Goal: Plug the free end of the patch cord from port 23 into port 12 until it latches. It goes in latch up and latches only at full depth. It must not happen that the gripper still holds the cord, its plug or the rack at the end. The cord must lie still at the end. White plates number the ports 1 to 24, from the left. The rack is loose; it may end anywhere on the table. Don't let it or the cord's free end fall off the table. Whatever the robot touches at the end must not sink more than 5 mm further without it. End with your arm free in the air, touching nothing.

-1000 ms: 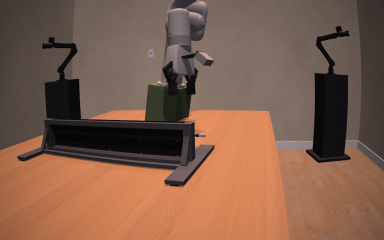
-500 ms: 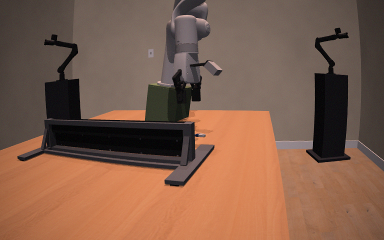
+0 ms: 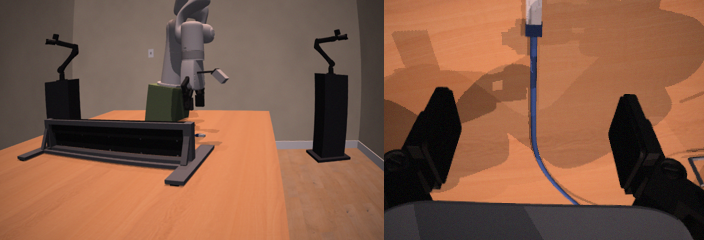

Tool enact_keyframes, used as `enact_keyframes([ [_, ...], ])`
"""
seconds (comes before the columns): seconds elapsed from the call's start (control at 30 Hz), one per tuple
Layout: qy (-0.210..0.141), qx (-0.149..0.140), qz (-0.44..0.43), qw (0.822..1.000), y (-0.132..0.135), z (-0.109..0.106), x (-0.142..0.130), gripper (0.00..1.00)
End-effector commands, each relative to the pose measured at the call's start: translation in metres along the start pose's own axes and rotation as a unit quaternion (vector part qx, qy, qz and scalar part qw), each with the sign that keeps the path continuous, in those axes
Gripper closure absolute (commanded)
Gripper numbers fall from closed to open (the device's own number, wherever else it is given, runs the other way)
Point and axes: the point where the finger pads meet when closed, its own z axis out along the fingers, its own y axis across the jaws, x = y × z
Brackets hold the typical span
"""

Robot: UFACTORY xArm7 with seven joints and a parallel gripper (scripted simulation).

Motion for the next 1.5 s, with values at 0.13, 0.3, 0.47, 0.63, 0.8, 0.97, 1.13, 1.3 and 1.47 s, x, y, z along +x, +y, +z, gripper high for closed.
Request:
enact_keyframes([
  [0.13, -0.003, 0.003, -0.01, 1.0, -0.0039, 0.0039, 0.0022, 0.0],
  [0.3, -0.003, 0.003, -0.011, 1.0, -0.0043, 0.0044, 0.0023, 1.0],
  [0.47, -0.003, 0.003, -0.011, 1.0, -0.0043, 0.0044, 0.0023, 1.0],
  [0.63, -0.003, 0.003, -0.011, 1.0, -0.0043, 0.0044, 0.0023, 1.0],
  [0.8, -0.003, 0.003, -0.011, 1.0, -0.0043, 0.0043, 0.0023, 1.0],
  [0.97, -0.003, 0.003, -0.011, 1.0, -0.0043, 0.0043, 0.0023, 1.0],
  [1.13, -0.003, 0.003, -0.011, 1.0, -0.0043, 0.0043, 0.0023, 1.0],
  [1.3, -0.003, 0.003, -0.011, 1.0, -0.0043, 0.0043, 0.0023, 1.0],
  [1.47, -0.003, 0.003, -0.011, 1.0, -0.0043, 0.0043, 0.0023, 1.0],
])
